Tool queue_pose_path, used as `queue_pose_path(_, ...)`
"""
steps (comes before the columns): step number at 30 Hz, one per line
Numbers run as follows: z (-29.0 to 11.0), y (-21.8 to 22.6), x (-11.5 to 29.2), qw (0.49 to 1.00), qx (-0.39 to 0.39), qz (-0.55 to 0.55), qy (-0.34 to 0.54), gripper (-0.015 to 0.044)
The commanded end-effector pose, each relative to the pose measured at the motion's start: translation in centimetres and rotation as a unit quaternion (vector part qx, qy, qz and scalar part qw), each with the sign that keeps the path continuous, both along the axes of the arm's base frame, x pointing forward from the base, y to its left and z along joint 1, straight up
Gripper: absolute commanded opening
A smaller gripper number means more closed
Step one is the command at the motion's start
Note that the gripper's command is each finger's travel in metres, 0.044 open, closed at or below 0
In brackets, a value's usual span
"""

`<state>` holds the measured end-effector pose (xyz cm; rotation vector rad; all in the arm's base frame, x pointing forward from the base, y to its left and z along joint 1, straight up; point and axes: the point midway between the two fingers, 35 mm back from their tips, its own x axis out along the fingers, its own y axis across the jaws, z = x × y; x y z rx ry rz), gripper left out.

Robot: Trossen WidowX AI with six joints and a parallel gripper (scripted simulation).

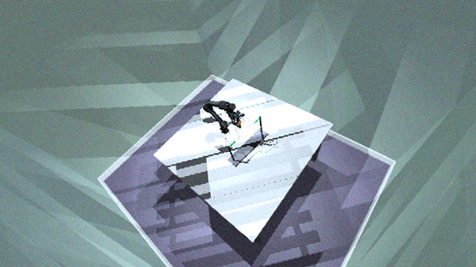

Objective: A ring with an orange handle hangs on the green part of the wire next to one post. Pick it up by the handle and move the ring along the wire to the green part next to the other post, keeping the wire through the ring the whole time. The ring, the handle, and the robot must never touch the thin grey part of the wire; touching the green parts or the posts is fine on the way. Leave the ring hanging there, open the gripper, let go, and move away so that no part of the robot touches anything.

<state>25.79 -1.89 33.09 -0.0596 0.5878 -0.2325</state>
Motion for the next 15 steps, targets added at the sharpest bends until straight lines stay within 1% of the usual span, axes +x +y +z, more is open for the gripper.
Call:
queue_pose_path(1, -0.01, -0.19, -0.01, 1.0, -0.025, 0.0, 0.001, -0.015)
queue_pose_path(15, 0.15, -1.02, -0.09, 0.993, -0.117, -0.001, 0.008, -0.015)
